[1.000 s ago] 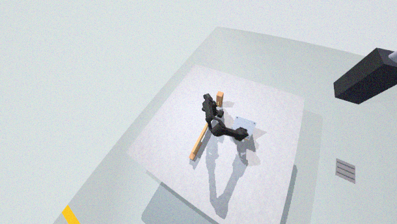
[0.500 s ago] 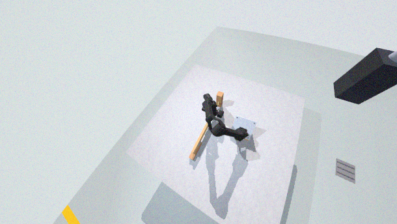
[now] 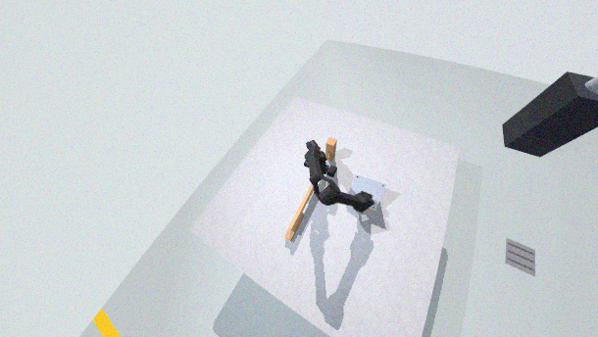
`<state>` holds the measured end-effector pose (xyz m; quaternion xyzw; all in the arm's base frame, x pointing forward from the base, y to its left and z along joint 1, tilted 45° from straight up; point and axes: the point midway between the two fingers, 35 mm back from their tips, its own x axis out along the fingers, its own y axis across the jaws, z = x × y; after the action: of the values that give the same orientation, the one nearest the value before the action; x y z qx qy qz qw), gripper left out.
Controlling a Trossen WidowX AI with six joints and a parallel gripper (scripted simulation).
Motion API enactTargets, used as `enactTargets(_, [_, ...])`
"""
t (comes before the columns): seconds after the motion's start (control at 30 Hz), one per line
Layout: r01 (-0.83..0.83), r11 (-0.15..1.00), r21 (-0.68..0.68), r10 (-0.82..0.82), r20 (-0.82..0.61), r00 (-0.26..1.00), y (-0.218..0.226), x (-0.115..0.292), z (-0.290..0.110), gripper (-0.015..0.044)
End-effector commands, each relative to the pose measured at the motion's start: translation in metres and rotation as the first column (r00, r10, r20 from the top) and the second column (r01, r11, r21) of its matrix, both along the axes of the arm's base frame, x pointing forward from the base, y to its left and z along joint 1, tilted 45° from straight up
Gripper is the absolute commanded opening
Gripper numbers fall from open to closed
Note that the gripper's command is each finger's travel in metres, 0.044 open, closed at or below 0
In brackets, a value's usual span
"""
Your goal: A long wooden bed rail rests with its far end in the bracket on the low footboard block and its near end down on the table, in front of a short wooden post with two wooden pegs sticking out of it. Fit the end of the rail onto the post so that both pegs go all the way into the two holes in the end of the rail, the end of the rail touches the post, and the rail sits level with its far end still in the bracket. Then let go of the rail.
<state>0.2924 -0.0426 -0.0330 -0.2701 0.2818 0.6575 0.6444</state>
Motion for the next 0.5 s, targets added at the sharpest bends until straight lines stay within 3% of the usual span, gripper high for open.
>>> enactTargets(0.0, [0.003, 1.0, -0.002, -0.003, 0.005, 1.0, -0.0035, 0.0007, -0.0008, 0.0])
enactTargets(0.47, [0.003, 1.0, -0.002, -0.003, 0.005, 1.0, -0.0053, 0.0005, -0.0048, 0.0])
